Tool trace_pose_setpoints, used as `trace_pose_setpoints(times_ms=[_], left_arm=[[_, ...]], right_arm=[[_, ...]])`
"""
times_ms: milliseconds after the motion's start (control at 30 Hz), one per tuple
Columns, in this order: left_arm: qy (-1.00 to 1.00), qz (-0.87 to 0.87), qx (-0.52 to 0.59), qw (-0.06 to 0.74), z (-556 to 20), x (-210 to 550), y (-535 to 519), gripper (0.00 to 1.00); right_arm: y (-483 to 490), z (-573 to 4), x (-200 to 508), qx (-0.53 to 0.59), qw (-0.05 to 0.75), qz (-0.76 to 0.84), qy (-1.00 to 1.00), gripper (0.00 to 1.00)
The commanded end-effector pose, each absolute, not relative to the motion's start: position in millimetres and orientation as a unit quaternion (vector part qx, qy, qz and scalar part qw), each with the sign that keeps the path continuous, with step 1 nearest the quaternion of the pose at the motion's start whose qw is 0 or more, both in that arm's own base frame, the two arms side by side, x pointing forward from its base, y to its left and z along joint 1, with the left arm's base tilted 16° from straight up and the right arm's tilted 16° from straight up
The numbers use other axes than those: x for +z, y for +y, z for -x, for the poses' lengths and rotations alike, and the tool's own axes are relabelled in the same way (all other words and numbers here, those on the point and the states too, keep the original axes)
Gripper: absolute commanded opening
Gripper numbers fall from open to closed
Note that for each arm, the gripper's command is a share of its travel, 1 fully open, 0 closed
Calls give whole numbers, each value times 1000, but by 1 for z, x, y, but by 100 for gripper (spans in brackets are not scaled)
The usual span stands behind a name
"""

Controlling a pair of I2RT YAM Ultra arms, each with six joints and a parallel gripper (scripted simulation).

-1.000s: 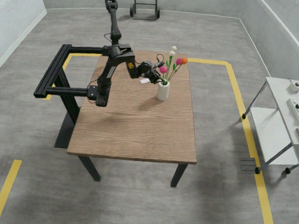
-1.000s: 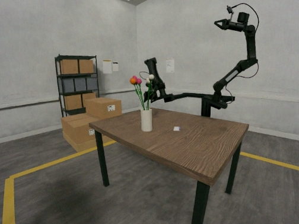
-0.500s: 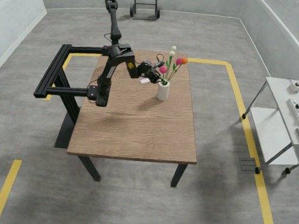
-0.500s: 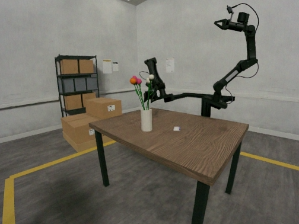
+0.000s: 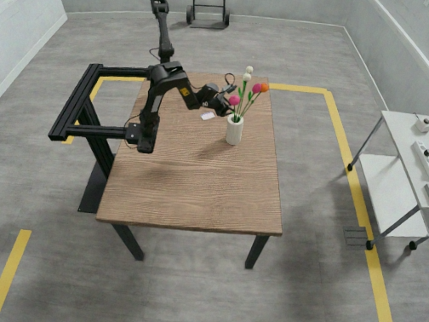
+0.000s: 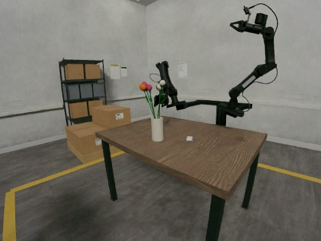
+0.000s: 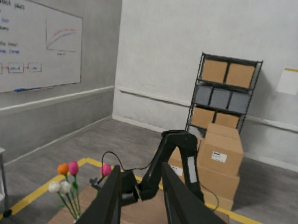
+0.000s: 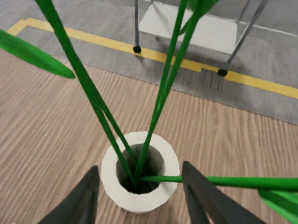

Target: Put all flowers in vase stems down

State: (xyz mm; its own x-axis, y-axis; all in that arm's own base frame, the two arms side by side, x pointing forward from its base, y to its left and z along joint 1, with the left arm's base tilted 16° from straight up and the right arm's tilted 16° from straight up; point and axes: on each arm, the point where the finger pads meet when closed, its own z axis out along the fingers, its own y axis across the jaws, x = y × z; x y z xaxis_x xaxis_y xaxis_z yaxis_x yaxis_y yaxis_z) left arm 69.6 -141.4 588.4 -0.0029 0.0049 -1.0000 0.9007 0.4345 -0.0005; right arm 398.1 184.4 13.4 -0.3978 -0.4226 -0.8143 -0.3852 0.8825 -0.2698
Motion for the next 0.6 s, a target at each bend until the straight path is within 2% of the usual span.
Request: trace_pose_setpoints(times_ms=[0, 567], left_arm=[[592, -371, -382, 605, -65, 596, -133, 30], [592, -371, -382, 605, -65, 596, -133, 30]], right_arm=[[199, -401, 42, -12, 504, 240, 829, 60], [219, -391, 120, -11, 504, 240, 830, 60]])
